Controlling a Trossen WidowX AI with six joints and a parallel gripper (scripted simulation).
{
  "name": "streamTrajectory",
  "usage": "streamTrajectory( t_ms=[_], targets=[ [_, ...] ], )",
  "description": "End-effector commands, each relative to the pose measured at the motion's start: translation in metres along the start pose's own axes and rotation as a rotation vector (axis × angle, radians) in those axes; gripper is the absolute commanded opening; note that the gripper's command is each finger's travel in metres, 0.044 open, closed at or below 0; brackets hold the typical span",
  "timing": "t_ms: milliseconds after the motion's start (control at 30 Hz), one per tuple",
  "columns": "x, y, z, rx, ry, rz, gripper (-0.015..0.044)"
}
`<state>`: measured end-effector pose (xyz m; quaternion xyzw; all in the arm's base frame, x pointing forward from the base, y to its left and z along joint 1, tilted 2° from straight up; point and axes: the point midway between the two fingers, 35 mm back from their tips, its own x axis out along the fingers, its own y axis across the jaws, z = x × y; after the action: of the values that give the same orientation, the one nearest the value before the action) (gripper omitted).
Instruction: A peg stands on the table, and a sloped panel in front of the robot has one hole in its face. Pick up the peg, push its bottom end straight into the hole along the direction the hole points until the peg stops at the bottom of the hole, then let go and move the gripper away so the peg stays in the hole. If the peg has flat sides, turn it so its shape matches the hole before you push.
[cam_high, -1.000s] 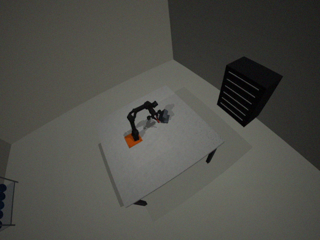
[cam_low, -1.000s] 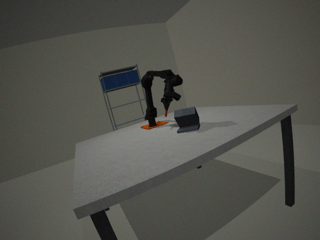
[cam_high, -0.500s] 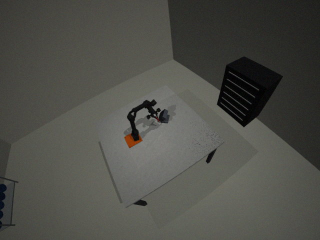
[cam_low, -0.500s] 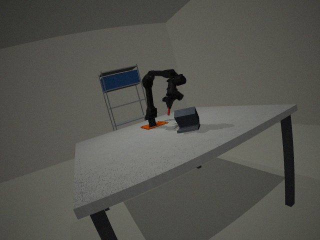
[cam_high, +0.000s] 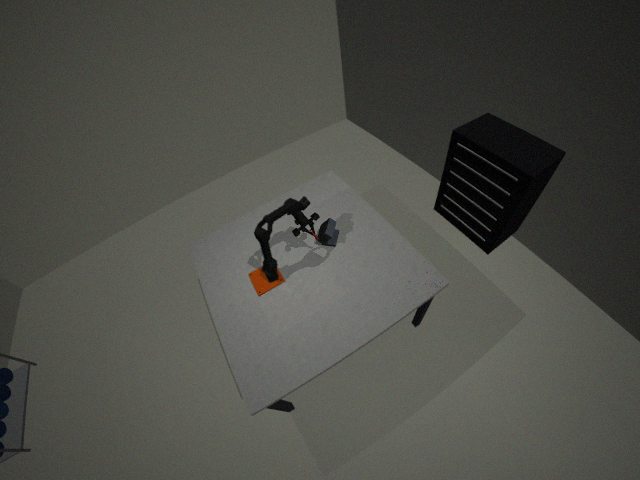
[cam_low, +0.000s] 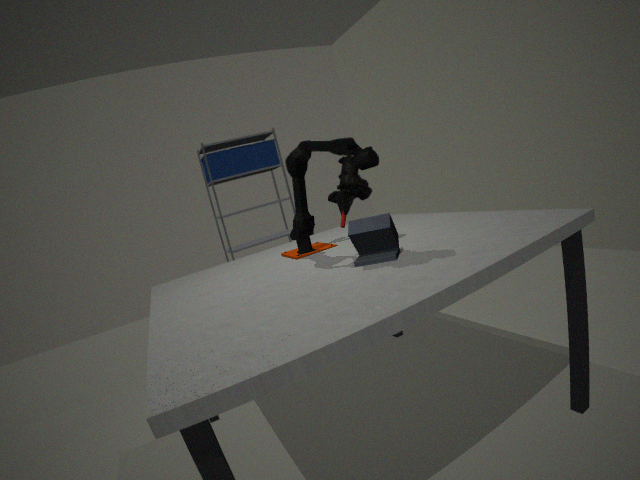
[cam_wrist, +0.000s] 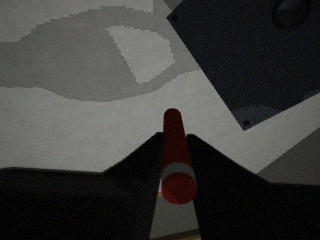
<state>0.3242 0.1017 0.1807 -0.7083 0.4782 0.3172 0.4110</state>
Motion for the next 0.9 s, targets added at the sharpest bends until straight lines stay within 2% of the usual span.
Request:
streamTrajectory(
  t_ms=[0, 867],
  targets=[
    [-0.004, -0.003, 0.004, -0.028, 0.008, -0.019, 0.0000],
    [-0.027, -0.011, 0.034, -0.195, 0.060, -0.126, 0.0000]
  ],
)
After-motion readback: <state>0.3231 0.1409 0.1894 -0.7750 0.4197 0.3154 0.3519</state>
